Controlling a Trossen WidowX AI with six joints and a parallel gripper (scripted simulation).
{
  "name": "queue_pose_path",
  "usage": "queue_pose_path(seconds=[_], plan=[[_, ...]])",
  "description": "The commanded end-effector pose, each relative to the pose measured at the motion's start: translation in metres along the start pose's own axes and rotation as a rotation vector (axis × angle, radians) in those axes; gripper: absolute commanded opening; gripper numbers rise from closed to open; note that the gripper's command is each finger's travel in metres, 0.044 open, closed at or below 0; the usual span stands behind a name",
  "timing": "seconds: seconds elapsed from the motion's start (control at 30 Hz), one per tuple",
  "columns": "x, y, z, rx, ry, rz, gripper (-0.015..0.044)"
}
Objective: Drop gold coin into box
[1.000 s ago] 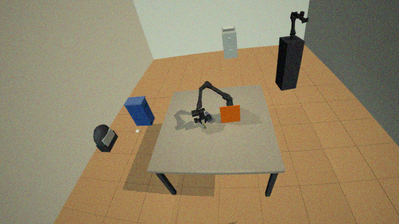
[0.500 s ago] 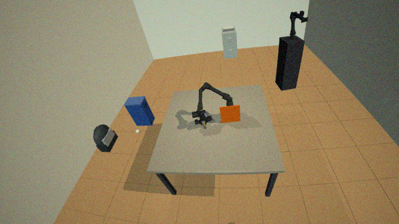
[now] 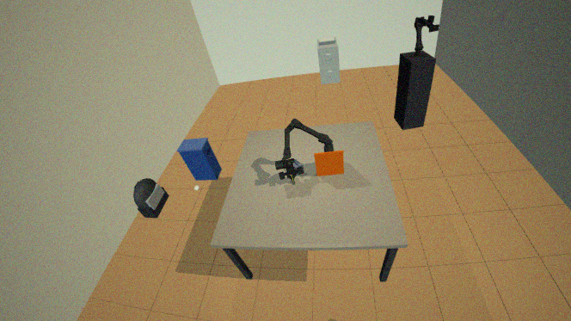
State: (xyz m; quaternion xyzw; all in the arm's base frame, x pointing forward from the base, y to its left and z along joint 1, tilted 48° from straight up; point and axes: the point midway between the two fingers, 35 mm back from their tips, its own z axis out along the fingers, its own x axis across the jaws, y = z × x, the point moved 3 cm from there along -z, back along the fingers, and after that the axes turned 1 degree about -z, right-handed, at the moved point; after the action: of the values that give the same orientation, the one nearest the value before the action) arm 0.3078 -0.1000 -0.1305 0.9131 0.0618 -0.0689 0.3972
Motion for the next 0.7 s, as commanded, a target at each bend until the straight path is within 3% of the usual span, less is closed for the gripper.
queue_pose_path(seconds=[0.0,0.67], plan=[[-0.001,0.000,0.000,-0.003,-0.001,-0.004,0.0000],[0.007,0.000,-0.030,-0.002,0.029,0.028,0.0000]])
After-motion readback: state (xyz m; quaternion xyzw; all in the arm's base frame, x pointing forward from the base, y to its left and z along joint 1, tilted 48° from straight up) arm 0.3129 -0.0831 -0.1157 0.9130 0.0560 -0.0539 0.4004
